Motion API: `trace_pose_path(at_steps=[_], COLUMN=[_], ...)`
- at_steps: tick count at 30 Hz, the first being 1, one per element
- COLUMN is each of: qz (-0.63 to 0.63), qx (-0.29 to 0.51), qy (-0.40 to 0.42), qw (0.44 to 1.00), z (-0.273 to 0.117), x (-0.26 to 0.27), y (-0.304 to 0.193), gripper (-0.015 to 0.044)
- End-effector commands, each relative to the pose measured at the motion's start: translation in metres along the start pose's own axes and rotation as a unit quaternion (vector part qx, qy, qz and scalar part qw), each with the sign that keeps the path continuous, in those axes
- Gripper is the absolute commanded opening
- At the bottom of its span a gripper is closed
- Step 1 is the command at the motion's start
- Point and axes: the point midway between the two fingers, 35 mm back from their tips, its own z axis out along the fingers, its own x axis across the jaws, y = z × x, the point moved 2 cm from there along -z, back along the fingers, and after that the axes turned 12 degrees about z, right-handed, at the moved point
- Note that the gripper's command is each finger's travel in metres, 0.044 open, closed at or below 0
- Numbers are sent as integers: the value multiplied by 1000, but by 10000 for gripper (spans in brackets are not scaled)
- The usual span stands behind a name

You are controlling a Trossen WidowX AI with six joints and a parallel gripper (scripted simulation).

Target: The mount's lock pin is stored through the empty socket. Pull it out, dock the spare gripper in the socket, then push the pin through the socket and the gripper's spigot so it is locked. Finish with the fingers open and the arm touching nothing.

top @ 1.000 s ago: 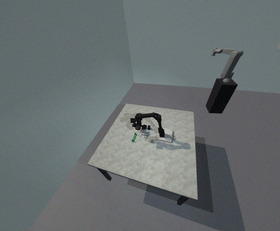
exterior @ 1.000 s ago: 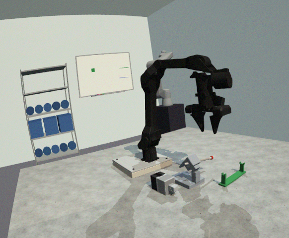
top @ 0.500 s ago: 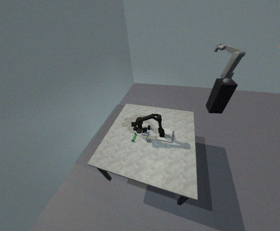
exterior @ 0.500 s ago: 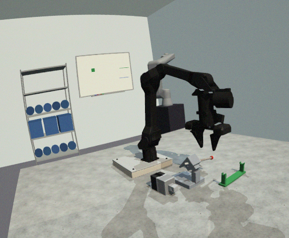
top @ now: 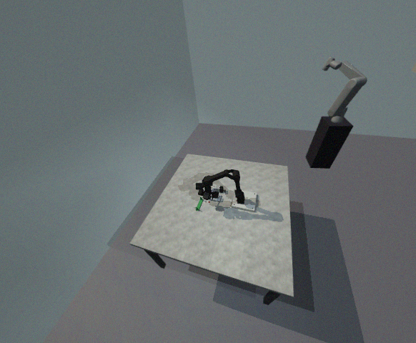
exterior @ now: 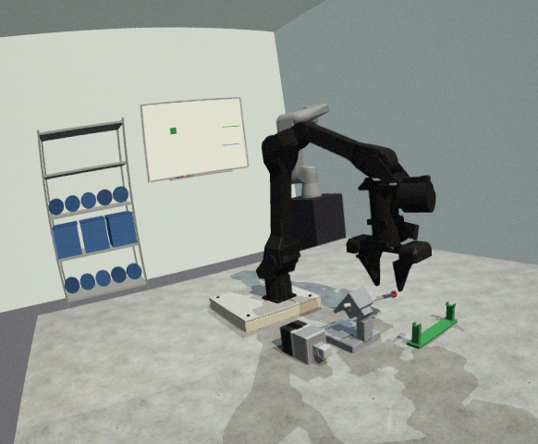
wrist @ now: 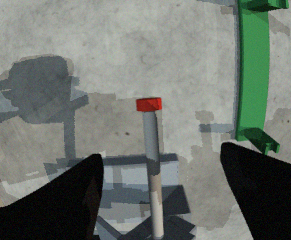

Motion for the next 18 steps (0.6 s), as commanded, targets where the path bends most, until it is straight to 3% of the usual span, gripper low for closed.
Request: trace_pose_path(at_steps=[1, 18], qz=[2, 2], qx=[3, 3], qy=[2, 2], qw=[1000, 1000], z=[7, 35], x=[1, 3], y=[0, -1], gripper=[300, 300])
